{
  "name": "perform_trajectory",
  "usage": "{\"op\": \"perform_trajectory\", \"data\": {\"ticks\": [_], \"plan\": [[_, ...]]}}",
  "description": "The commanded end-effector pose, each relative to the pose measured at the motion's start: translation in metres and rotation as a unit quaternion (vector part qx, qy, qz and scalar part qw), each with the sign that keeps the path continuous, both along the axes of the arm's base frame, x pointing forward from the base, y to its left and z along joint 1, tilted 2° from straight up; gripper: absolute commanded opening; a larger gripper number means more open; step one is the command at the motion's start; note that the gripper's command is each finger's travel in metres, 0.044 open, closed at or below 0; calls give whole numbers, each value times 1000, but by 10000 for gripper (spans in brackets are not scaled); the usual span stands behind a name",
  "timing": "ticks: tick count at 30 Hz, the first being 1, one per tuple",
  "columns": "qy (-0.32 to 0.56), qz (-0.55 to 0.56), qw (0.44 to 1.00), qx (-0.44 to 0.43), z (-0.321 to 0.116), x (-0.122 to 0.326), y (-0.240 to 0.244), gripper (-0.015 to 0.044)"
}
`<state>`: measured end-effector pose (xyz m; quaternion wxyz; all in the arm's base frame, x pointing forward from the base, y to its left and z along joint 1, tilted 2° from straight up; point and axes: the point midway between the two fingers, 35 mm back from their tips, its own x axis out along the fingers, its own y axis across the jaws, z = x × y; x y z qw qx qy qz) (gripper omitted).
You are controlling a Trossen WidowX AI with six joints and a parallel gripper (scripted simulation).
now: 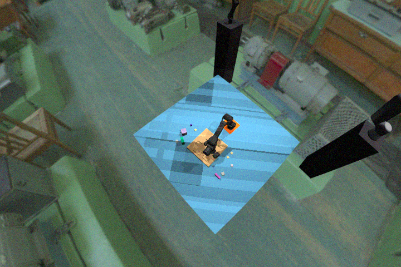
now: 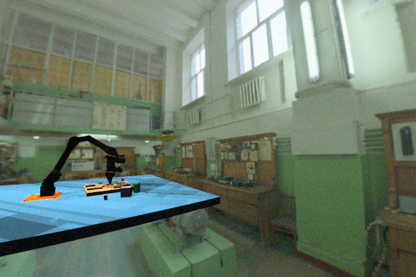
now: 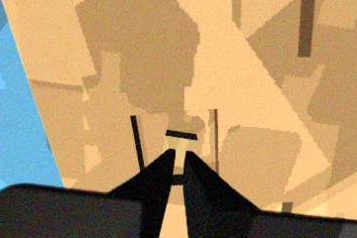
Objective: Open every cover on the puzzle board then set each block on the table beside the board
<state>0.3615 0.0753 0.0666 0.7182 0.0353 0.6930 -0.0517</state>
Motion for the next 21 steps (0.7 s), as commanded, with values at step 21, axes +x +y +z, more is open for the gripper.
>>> {"op": "perform_trajectory", "data": {"ticks": [21], "plan": [[-2,-16,1000,0,41,-2,2,144]]}}
